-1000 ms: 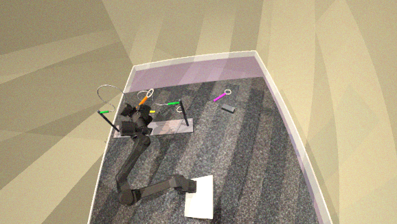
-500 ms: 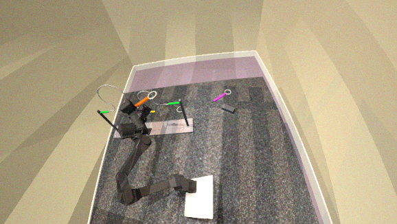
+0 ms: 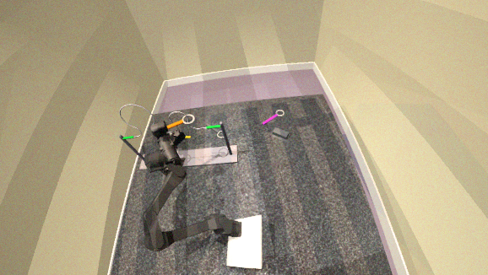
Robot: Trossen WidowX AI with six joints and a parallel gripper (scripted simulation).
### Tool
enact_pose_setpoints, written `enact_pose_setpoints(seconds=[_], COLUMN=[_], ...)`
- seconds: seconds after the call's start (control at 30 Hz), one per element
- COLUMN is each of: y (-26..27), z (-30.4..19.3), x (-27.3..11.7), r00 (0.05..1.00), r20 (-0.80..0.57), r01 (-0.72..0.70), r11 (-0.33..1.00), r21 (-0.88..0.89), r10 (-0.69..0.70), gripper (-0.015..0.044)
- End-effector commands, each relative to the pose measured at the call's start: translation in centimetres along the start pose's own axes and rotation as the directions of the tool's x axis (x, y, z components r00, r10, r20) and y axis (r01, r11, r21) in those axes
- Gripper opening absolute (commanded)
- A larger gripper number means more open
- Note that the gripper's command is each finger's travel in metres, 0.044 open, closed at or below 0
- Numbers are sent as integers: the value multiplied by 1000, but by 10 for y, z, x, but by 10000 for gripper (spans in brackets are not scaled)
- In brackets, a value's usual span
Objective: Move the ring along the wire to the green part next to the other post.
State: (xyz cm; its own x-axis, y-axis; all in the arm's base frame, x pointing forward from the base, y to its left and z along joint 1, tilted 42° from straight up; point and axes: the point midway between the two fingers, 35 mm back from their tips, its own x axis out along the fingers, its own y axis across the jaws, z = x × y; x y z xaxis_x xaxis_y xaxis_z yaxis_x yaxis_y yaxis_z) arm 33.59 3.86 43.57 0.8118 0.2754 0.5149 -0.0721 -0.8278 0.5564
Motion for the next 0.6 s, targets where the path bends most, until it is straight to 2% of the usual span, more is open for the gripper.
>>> enact_pose_setpoints(seconds=[0.0,0.27,0.57], y=[4,4,-10], z=[0,-2,-4], x=[0,1,1], r00=[999,998,999], r20=[6,14,6], r01=[-34,-65,-44], r11=[998,992,997], r21=[52,105,67], r10=[34,64,44], gripper=[-150,-150,-150])
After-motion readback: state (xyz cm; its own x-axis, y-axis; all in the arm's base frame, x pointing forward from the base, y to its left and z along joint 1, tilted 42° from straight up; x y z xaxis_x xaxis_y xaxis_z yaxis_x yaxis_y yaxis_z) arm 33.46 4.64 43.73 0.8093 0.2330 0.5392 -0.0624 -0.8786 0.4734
